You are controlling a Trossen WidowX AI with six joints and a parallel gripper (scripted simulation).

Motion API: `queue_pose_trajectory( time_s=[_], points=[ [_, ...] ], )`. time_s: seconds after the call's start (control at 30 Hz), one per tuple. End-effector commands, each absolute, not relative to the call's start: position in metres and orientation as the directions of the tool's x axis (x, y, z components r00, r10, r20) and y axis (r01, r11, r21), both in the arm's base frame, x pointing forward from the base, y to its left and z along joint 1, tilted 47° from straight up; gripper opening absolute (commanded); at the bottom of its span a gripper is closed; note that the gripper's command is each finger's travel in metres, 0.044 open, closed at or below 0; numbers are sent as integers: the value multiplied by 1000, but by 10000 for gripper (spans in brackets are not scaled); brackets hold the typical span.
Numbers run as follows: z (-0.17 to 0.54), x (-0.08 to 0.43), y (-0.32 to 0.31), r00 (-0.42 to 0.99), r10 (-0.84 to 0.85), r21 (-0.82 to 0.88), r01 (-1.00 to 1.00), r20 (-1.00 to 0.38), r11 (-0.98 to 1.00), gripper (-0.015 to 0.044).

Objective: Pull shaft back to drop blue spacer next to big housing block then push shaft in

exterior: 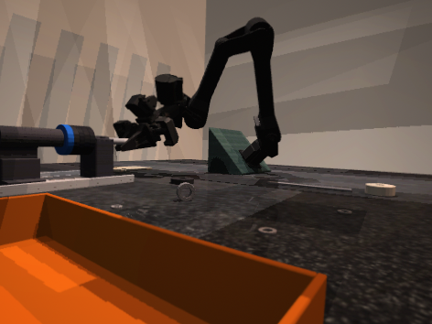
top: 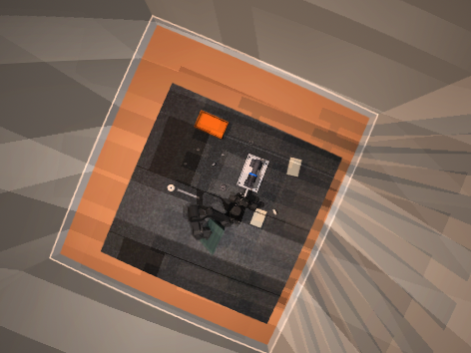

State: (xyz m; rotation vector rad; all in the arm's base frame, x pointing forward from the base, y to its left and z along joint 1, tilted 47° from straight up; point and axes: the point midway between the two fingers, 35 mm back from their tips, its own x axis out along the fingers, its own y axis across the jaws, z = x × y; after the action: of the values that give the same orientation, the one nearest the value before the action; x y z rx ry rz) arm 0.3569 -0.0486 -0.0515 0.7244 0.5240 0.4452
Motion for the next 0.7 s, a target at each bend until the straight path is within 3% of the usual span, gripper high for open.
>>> queue_pose_trajectory(
  time_s=[0.0,0.67],
  points=[
    [-51,355,-49,782,551,715,-204,-291,668,0],
    [-51,353,-50,782,551,715,-204,-292,668,0]
  ],
)
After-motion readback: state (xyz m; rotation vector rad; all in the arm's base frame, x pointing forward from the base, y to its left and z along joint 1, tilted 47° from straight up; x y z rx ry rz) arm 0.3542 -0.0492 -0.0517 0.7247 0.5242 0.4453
